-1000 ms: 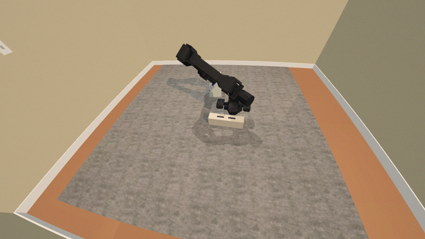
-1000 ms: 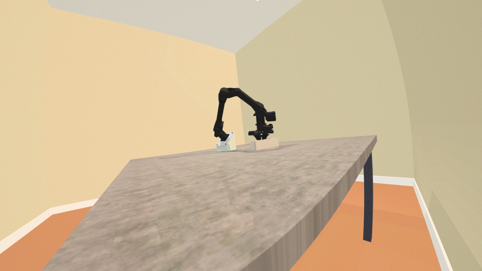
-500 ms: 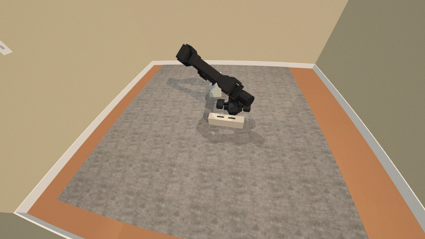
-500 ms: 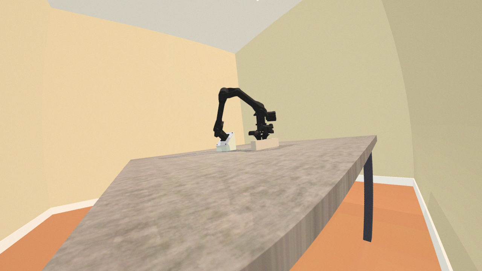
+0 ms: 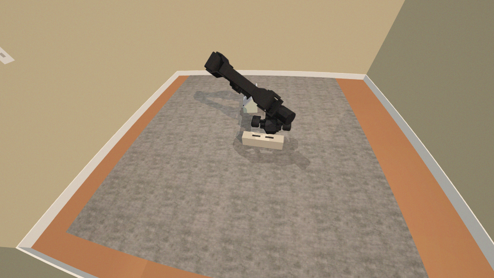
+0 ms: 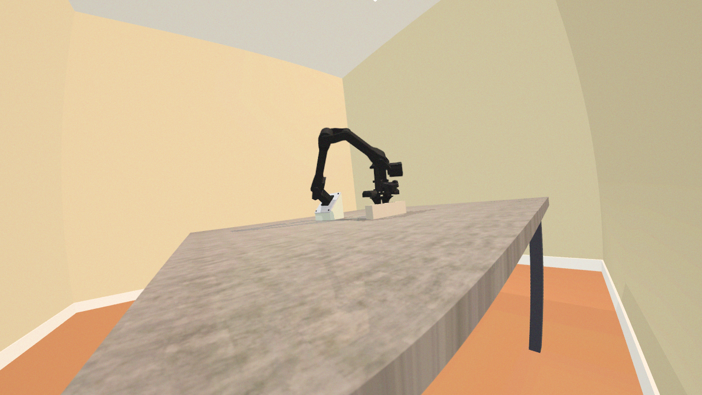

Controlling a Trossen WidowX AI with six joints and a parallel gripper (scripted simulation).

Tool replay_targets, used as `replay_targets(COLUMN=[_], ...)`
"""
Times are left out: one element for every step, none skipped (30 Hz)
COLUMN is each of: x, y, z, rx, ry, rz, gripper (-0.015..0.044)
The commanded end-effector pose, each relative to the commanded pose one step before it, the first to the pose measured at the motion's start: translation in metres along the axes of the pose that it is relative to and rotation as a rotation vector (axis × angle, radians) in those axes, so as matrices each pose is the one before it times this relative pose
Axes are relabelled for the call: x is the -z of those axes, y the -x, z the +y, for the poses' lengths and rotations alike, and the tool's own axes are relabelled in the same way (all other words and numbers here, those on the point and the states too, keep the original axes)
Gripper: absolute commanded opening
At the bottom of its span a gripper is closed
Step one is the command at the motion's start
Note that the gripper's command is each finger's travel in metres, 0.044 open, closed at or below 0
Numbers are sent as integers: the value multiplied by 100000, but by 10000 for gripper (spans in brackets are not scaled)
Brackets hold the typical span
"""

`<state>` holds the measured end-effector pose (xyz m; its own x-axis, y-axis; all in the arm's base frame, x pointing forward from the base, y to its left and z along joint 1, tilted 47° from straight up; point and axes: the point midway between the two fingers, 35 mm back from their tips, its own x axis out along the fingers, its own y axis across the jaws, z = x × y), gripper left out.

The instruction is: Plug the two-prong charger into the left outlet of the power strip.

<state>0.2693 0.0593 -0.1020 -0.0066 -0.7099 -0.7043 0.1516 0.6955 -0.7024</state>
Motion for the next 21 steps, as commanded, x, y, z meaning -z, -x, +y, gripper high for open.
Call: replay_targets(x=[-224, -33, -32, -32, -32, -33, -33, -33, -33, -33, -33, -32, -32, -32, -32, -32, -31, -31, -31, -30, -33], y=[18, 4, -4, -2, -1, 0, 1, 2, 3, 4, 5, 5, 6, 7, 7, 7, 7, 7, 6, 5, 4], z=[-3, 1, 1, 0, 0, 0, 0, 0, 0, 0, 0, 0, 0, 0, 0, 0, 0, 0, 0, 0, -1], rx=[231, 0, 1, 1, 1, 1, 1, 1, 0, 0, 0, 0, 0, 0, 0, 0, 0, 0, 0, 0, 0], ry=[449, -1, -1, -1, -1, -1, -1, -1, -1, -1, -1, -1, -1, -1, -1, -1, -1, -1, -1, -1, -1], rz=[-167, -1, -1, -1, -1, -1, -1, -1, -1, -1, -1, -1, -1, -1, -1, -1, -1, -1, -1, -1, -1], gripper=[0, 0, 0, 0, 0, 0, 0, 0, 0, 0, 0, 0, 0, 0, 0, 0, 0, 0, 0, 0, 0])
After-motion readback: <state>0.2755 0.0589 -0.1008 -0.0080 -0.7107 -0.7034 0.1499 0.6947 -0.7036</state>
